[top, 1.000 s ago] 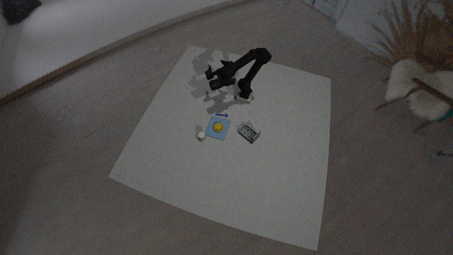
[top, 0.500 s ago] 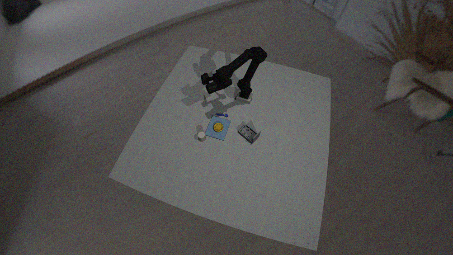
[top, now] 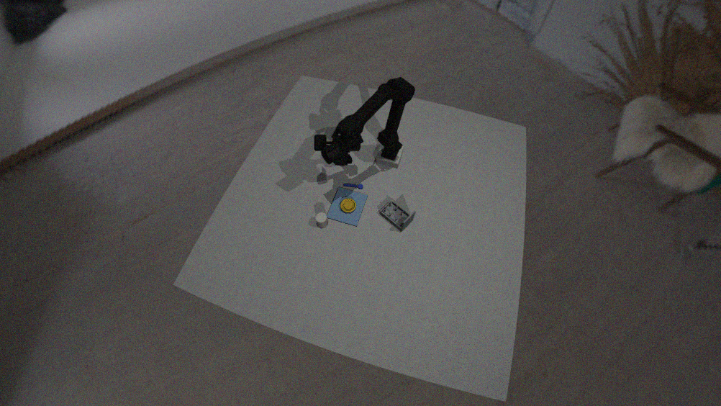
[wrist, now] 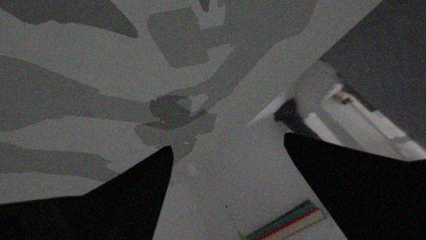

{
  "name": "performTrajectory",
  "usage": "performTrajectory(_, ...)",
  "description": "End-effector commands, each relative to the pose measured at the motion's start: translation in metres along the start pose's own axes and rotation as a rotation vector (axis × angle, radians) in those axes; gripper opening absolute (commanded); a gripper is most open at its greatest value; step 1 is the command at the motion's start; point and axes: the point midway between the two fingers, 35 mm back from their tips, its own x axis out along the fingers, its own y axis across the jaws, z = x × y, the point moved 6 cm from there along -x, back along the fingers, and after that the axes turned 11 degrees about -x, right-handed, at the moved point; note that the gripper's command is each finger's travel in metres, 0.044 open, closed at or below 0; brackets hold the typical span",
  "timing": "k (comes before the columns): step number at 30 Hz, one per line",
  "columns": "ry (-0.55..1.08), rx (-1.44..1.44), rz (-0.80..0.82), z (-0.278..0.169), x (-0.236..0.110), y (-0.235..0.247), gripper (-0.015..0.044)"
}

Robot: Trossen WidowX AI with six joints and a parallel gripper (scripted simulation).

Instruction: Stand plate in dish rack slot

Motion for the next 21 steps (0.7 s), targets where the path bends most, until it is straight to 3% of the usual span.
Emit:
performTrajectory(1,-0.095,0.06,0.014,0.017,-0.005,-0.008,0.04)
performTrajectory(21,-0.614,0.378,0.284,0.12,-0.06,-0.035,0.04)
